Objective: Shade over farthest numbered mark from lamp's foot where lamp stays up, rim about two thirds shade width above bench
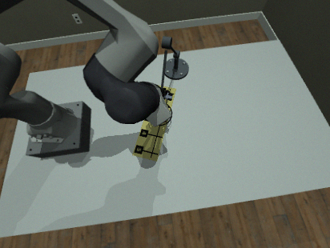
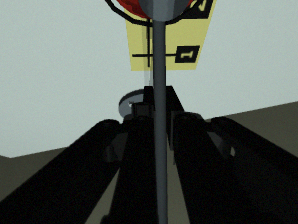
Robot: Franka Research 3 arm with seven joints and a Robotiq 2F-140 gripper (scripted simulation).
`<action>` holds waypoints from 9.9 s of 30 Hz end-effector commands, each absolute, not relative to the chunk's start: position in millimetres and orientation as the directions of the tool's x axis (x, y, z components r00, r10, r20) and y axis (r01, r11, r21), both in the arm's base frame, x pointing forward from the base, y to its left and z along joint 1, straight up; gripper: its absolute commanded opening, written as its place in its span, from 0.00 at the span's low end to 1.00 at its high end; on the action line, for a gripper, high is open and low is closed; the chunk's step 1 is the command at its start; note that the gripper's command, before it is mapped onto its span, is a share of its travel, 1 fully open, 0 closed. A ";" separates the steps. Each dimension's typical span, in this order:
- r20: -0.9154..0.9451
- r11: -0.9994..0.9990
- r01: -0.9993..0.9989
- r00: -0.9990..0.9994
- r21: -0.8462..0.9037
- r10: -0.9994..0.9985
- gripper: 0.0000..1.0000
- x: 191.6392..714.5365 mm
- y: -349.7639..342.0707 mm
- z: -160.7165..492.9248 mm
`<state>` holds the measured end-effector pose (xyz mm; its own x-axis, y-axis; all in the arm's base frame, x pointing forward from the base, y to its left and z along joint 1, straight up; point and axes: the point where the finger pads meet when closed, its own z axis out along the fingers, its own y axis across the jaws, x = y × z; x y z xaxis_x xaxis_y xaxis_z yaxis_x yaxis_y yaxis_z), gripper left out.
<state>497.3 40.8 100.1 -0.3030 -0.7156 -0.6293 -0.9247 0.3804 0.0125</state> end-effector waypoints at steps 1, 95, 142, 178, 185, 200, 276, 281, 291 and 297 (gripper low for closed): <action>-0.625 0.391 -0.920 -0.305 -0.001 -0.719 0.10 501.4 32.8 101.3; -0.628 0.377 -0.926 -0.298 0.009 -0.718 1.00 500.2 36.0 102.0; -0.627 0.377 -0.926 -0.292 -0.004 -0.722 1.00 479.9 -17.1 171.6; -0.622 0.382 -0.923 -0.275 -0.042 -0.733 1.00 478.8 -42.9 197.5; -0.622 0.382 -0.923 -0.276 -0.040 -0.733 1.00 478.2 -42.9 198.0; -0.622 0.382 -0.923 -0.276 -0.041 -0.733 1.00 478.4 -43.1 197.9; -0.455 0.388 -0.921 -0.354 0.020 -0.817 1.00 486.3 28.1 129.3; -0.454 0.389 -0.921 -0.358 0.026 -0.816 1.00 487.0 33.9 118.1; -0.454 0.391 -0.920 -0.360 0.028 -0.815 1.00 489.3 40.5 104.1; -0.455 0.393 -0.920 -0.356 0.014 -0.816 1.00 494.1 39.5 102.8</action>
